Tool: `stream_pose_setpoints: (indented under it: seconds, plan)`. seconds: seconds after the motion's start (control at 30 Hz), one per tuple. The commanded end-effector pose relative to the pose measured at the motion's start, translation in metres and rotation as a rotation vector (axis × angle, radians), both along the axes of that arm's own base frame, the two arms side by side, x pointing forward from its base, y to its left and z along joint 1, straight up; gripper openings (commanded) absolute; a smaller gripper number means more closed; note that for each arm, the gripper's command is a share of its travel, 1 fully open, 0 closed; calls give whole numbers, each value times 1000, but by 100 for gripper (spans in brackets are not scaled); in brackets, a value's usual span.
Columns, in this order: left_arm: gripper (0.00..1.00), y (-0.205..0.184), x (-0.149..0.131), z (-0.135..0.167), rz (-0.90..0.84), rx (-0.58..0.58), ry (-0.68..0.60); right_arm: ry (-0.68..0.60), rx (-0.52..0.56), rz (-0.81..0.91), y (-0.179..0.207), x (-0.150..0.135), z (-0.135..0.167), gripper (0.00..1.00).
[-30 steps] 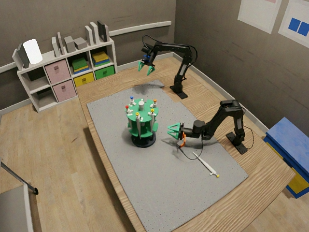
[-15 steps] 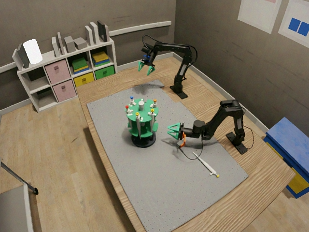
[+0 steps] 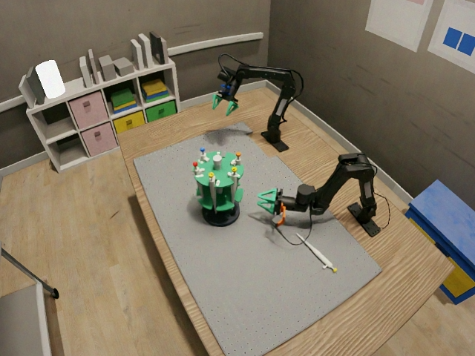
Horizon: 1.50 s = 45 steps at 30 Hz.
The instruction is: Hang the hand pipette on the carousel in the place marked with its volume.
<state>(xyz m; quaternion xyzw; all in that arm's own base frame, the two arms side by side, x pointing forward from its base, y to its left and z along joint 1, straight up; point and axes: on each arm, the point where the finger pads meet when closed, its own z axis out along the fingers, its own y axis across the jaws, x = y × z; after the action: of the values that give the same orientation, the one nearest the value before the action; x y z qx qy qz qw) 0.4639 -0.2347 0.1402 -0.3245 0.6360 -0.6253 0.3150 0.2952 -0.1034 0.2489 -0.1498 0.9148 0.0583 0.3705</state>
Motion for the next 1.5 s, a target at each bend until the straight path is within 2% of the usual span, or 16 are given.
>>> stream_pose_setpoints:
  seconds: [0.0,0.6,0.93,1.47]
  plan:
    - [49,-3,6,34,-2,-31,-78,-23,3,8,-3,3,4,100]
    - [49,-4,6,30,-2,-23,-60,-23,3,8,-3,3,4,100]
    - [49,-5,7,42,-2,-31,-80,-23,3,8,-3,3,4,100]
    - [49,-5,7,42,-2,-31,-79,-23,3,8,-3,3,4,100]
